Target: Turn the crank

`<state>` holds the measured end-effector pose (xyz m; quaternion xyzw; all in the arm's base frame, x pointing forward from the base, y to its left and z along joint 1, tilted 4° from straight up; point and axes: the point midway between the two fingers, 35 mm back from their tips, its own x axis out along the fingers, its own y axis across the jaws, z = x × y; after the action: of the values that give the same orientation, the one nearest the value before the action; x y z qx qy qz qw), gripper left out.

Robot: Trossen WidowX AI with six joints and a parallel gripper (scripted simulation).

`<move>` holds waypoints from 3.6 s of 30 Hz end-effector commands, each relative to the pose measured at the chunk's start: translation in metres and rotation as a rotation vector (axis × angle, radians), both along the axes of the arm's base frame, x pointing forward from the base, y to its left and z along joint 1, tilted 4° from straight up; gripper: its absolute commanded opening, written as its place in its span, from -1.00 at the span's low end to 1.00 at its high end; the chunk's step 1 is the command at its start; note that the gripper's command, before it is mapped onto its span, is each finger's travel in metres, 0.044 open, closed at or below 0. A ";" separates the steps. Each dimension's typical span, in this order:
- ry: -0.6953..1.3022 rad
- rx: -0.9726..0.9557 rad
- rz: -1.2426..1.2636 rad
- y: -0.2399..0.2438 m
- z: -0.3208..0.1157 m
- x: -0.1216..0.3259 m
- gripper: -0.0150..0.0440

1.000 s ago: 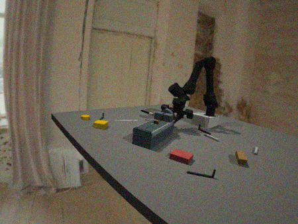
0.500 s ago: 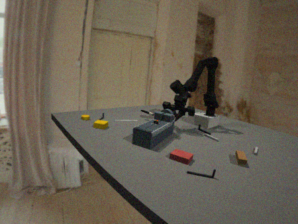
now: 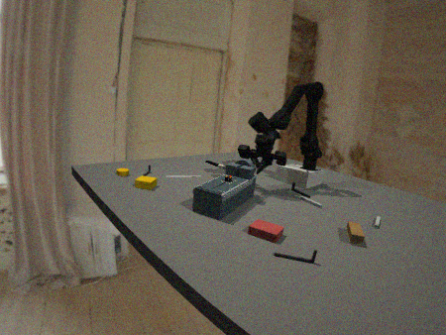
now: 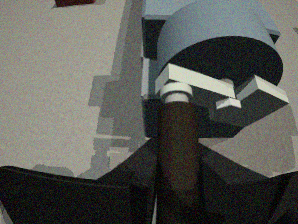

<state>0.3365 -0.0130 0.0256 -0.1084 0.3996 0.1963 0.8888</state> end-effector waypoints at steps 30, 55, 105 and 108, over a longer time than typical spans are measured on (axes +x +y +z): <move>-0.019 -0.003 0.002 -0.012 0.019 0.007 -0.49; -0.019 -0.004 0.002 -0.018 0.021 0.010 -0.49; -0.020 -0.005 0.002 -0.032 0.020 0.016 -0.49; -0.020 -0.005 0.002 -0.034 0.020 0.017 -0.49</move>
<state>0.3497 -0.0388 0.0452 -0.1094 0.3919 0.2048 0.8902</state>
